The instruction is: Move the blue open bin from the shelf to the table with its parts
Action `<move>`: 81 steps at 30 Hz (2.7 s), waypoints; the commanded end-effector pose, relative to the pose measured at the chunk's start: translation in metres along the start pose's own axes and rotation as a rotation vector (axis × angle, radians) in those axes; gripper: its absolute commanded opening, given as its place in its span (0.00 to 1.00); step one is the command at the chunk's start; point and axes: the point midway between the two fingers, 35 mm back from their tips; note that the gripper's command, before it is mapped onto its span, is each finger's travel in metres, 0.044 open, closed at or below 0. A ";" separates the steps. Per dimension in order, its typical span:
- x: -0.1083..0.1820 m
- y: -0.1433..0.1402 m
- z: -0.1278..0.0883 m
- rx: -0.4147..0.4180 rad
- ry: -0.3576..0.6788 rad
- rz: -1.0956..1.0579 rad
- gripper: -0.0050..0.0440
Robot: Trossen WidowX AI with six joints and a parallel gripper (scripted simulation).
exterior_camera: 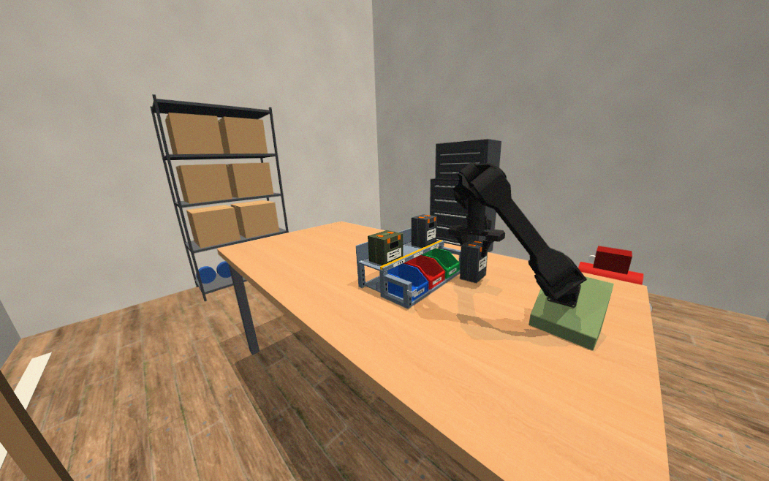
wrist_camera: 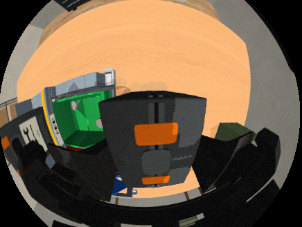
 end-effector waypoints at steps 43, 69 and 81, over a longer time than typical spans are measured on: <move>0.002 0.003 0.013 -0.019 -0.015 -0.013 0.97; 0.002 0.003 0.012 -0.018 -0.017 -0.012 0.97; 0.002 0.003 0.012 -0.018 -0.017 -0.012 0.97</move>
Point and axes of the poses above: the point midway between the two fingers, 35 mm back from their tips, its own z axis out along the fingers, its own y axis across the jaws, x = y × z, and after that the axes turned 7 degrees about z, right-handed
